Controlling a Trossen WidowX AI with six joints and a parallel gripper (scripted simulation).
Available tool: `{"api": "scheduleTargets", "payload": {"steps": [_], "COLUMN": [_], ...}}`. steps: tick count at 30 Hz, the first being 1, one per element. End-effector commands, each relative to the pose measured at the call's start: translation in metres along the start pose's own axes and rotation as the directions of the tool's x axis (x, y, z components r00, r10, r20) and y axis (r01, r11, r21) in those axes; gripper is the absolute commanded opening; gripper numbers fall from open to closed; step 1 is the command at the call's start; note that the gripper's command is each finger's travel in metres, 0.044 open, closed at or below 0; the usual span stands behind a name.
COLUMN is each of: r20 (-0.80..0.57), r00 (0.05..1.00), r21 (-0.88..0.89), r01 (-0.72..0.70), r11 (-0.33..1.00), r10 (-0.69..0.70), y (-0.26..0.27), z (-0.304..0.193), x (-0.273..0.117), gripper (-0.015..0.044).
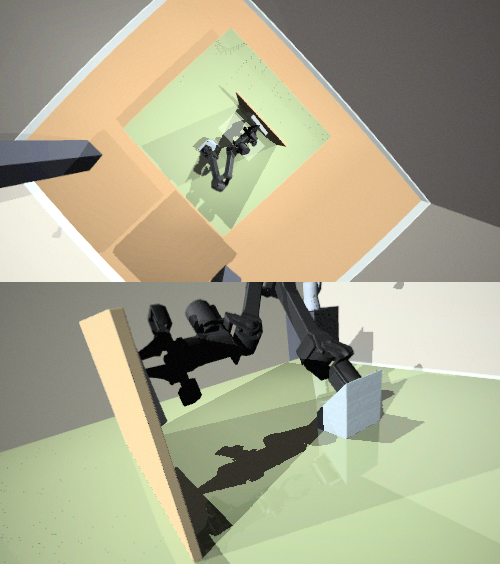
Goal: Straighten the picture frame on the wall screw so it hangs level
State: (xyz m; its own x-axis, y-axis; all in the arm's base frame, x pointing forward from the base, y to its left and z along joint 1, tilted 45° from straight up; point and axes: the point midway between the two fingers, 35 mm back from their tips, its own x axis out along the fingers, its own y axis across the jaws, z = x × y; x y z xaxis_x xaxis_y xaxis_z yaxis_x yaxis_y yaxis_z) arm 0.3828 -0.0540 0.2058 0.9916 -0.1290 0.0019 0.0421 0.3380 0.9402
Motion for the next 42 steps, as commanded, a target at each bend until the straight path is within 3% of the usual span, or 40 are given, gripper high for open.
{"api": "scheduleTargets", "payload": {"steps": [1,42], "r20": [-0.006,-0.006], "r00": [1.0,1.0], "r21": [-0.004,-0.004], "r01": [-0.01,-0.01], "r11": [1.0,1.0], "r10": [0.01,0.01], "y": [0.0026,0.0024], "z": [-0.0026,-0.008], "x": [0.0001,0.0001], "gripper": [0.0,0.0]}}
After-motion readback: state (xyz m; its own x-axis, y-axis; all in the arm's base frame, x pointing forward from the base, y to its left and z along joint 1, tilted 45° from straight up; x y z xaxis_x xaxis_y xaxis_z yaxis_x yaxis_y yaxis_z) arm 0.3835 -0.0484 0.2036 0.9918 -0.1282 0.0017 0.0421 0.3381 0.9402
